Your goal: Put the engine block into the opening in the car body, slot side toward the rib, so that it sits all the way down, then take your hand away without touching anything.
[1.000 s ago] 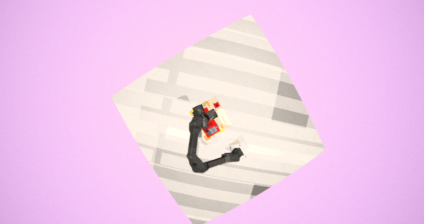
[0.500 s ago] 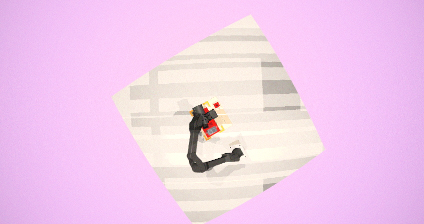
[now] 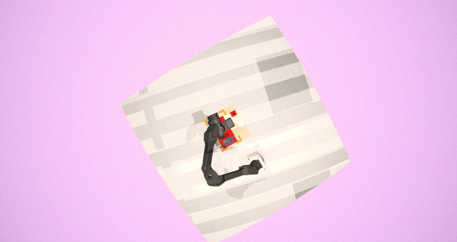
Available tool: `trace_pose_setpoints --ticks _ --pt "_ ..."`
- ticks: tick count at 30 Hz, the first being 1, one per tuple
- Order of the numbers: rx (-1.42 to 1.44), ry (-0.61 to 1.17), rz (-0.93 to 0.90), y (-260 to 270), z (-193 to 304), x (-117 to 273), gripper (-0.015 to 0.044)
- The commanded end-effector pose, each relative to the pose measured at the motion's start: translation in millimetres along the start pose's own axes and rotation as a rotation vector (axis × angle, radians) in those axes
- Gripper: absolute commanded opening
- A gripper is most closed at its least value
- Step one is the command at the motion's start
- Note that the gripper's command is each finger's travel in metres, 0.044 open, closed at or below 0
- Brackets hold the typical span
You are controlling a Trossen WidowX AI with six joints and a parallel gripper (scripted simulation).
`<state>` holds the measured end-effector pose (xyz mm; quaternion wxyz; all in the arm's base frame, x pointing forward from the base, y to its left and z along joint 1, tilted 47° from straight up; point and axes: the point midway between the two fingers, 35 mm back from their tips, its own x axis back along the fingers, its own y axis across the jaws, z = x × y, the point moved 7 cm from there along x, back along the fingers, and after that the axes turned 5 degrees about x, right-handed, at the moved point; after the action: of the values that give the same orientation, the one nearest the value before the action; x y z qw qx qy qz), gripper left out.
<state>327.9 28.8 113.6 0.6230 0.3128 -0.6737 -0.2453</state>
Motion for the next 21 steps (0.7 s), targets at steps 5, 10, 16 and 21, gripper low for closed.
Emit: trace_pose_setpoints --ticks 5,10,16,21 --pt "-0.003 -0.002 -0.004 -0.1 0.0 -2.2 0.0159" --pt "-0.003 -0.002 -0.004 -0.1 0.0 -3.5 0.0159" --pt "0.000 0.000 0.000 0.0 0.0 -2.7 0.0290" --pt "0.000 0.000 0.000 0.0 0.0 -2.7 0.0422"
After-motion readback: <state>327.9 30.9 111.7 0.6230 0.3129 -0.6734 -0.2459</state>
